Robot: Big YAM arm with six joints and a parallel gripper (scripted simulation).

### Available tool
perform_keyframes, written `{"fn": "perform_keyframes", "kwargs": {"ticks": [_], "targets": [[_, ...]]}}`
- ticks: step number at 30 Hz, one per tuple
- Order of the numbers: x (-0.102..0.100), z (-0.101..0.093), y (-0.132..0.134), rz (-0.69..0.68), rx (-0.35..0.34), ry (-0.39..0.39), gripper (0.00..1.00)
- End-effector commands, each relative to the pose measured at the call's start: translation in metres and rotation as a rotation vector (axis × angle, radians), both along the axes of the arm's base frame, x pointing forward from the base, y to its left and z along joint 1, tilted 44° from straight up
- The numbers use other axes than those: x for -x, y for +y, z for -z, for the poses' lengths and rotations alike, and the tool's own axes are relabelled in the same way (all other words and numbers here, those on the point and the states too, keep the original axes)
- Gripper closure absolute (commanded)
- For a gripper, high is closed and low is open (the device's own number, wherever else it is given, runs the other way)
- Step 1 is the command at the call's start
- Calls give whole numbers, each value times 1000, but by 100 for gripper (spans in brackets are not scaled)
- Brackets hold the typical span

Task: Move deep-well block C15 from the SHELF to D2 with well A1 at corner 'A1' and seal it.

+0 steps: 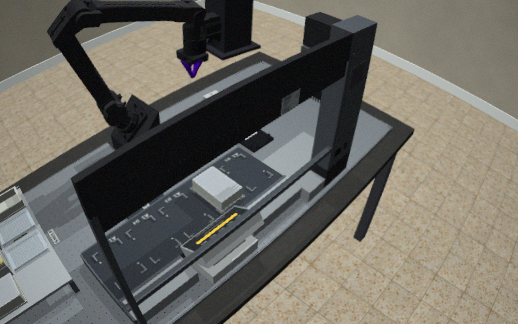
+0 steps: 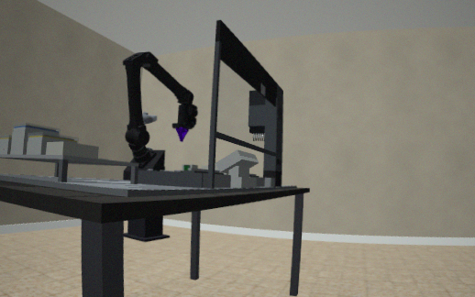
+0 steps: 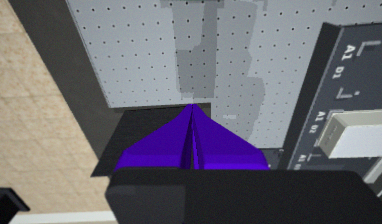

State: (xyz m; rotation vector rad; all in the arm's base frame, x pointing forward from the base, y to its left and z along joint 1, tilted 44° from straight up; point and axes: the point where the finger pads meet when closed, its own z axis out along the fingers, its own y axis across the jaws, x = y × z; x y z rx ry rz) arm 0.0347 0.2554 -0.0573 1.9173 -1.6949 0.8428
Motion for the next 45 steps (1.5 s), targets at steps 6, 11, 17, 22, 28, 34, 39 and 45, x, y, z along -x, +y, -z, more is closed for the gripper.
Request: {"fn": "perform_keyframes", "kwargs": {"ticks": [6,11,17,22,28,34,39,45], "targets": [[-1,2,4,10,-30,-6,100],[-5,11,-5,9,-12,-1,100],[-6,18,-12,4,-11,4,100],[-7,20,-14,4,-19,3,100],[-8,29,-23,4,-11,4,100],[-10,36,-30,4,-11,4,100],[-11,40,-33,4,-11,4,100],[-12,47,-40,4,-10,4,100]]}}
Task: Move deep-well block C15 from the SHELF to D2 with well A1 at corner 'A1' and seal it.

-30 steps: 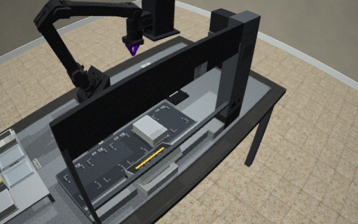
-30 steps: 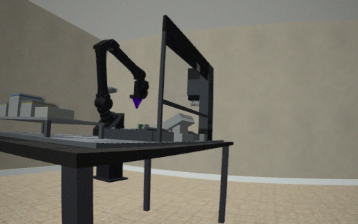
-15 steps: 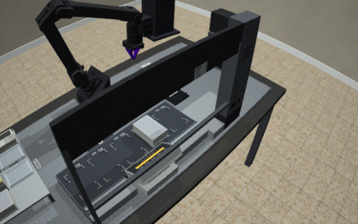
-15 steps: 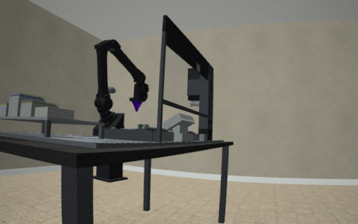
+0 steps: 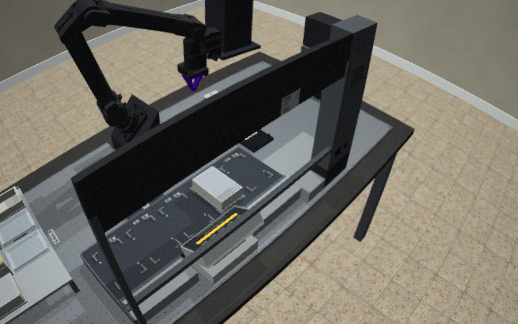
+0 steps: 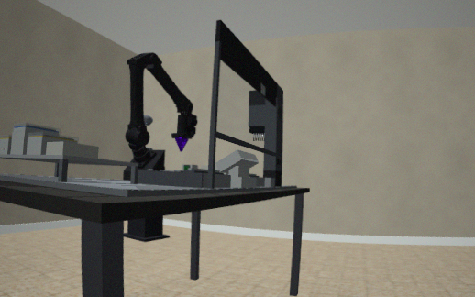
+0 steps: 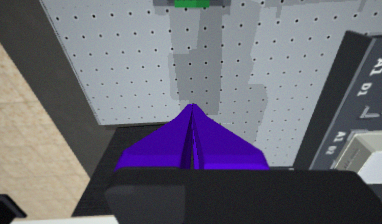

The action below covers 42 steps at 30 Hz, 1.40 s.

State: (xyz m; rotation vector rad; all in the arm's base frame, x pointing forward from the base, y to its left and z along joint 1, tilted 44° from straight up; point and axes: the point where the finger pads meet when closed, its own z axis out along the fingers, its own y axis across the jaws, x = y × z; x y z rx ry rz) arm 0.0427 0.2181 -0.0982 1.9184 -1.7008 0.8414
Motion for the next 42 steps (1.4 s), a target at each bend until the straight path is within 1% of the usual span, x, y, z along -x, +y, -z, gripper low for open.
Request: {"fn": "perform_keyframes", "kwargs": {"ticks": [1,8,9,11,23,25,26,28,40,42], "targets": [[-4,7,-4,2,-6,6,100],[-5,13,-10,2,-6,6,100],[-6,11,-6,2,-25,4,100],[-6,17,-13,2,-5,6,100],[-9,31,-27,2,-5,5,100],[-9,31,-27,2,-5,5,100],[-10,29,-24,2,-22,4,100],[-10,35,-31,2,-5,5,100],[-13,49,-45,2,-4,5,100],[-13,49,-45,2,-4,5,100]]}}
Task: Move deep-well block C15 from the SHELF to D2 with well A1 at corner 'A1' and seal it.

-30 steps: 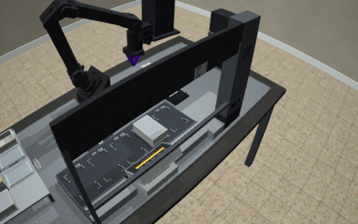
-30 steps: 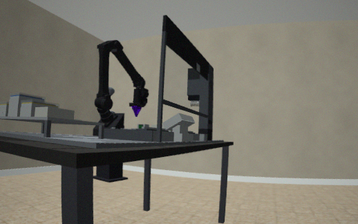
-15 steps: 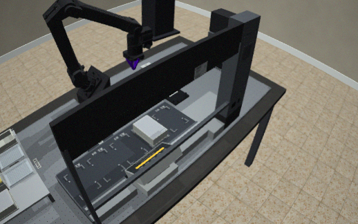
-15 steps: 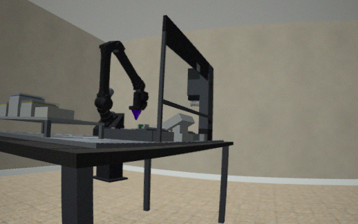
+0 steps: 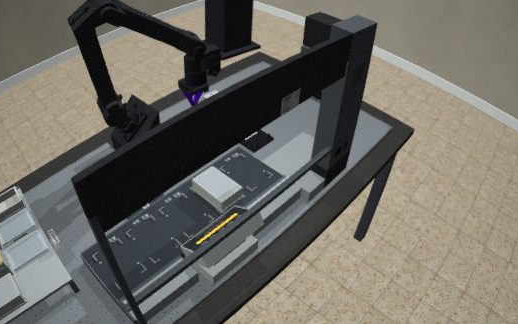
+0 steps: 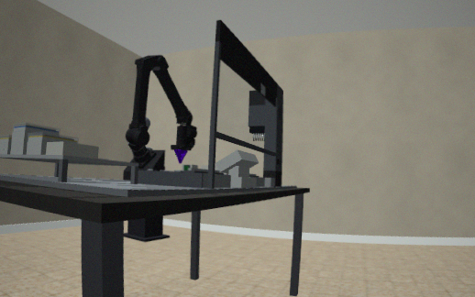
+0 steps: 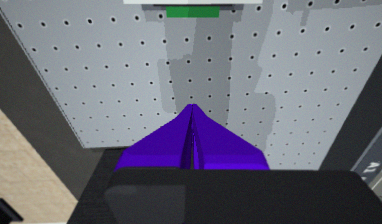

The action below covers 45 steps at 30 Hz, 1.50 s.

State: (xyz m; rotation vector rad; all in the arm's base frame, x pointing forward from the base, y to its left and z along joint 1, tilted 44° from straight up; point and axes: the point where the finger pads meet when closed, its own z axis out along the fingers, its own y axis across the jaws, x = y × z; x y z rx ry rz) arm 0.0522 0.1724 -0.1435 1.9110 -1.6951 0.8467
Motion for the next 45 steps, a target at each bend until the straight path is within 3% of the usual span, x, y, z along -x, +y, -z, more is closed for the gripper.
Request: {"fn": "perform_keyframes", "kwargs": {"ticks": [1,22,45], "targets": [[-4,2,4,1,-29,4,100],[-8,27,-23,1,-12,5,100],[-8,25,-17,-2,-33,1,100]]}}
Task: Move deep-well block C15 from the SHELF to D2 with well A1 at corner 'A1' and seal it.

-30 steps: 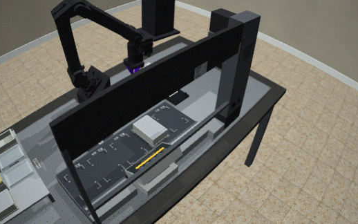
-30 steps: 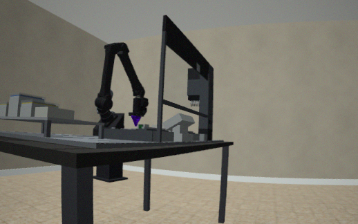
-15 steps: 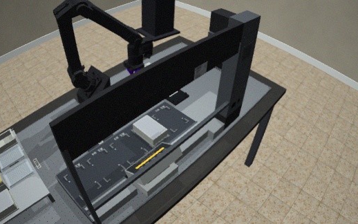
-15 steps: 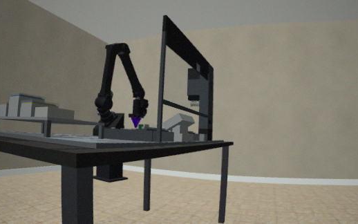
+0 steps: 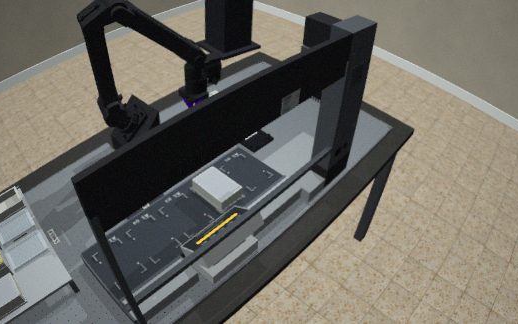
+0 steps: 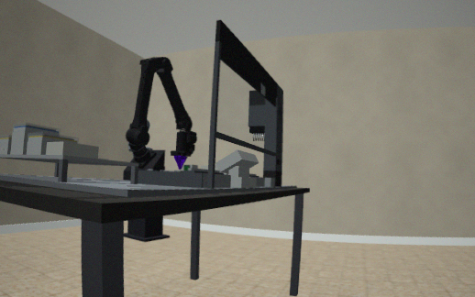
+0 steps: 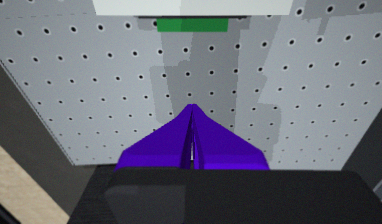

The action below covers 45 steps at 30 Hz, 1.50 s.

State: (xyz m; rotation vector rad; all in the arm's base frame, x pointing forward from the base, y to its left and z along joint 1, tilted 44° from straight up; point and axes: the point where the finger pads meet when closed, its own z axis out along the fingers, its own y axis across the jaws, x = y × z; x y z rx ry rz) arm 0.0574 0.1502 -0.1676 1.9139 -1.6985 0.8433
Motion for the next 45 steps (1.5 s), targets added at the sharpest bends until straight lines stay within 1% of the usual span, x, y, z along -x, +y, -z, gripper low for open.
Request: {"fn": "perform_keyframes", "kwargs": {"ticks": [1,24,25,26,36,45], "targets": [[-3,1,6,-2,-28,1,100],[-3,1,6,-2,-28,1,100],[-2,7,10,-3,-24,1,100],[-3,12,28,-5,-53,-4,100],[2,20,37,-7,-34,-8,100],[3,28,45,-7,-34,-8,100]]}}
